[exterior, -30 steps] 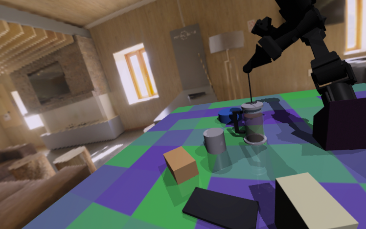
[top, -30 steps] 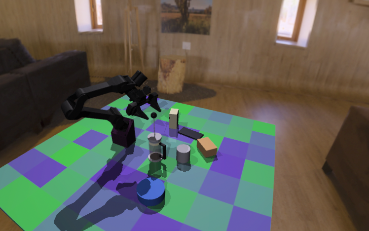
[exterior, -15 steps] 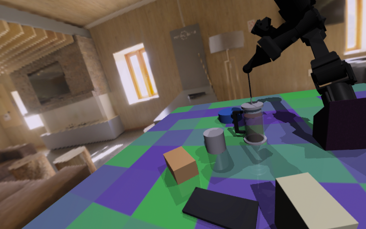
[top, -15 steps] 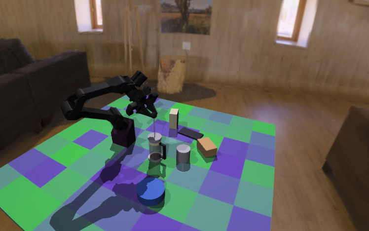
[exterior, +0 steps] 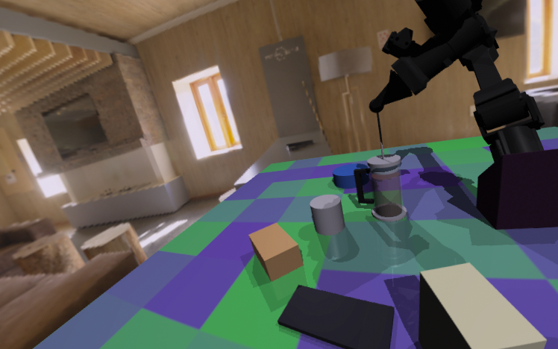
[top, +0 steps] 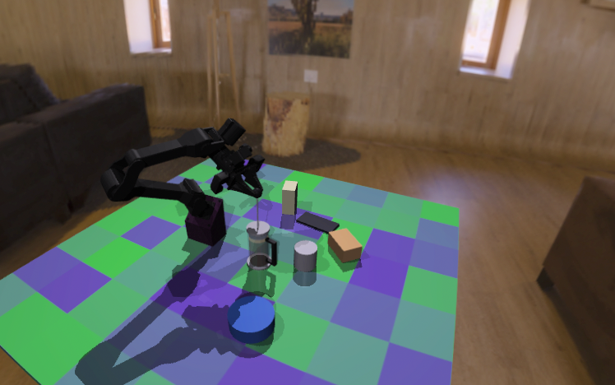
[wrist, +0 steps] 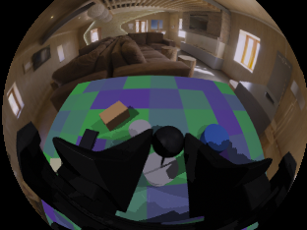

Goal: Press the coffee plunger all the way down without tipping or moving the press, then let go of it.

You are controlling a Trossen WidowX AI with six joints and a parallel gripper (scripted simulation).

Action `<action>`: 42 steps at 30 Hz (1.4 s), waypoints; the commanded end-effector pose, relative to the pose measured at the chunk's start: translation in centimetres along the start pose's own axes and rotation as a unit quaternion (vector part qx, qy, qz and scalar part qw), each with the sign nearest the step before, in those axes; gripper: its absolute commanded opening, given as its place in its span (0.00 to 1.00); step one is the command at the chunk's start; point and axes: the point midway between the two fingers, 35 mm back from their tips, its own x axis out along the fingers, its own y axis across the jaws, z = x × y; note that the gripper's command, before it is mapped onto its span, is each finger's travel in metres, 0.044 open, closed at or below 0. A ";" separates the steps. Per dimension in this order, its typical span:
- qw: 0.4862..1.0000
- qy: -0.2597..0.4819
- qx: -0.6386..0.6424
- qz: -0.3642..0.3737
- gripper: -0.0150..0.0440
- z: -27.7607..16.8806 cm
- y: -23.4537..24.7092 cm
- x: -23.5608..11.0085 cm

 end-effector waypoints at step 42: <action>1.000 0.011 0.001 0.006 0.46 -6.3 0.8 4.4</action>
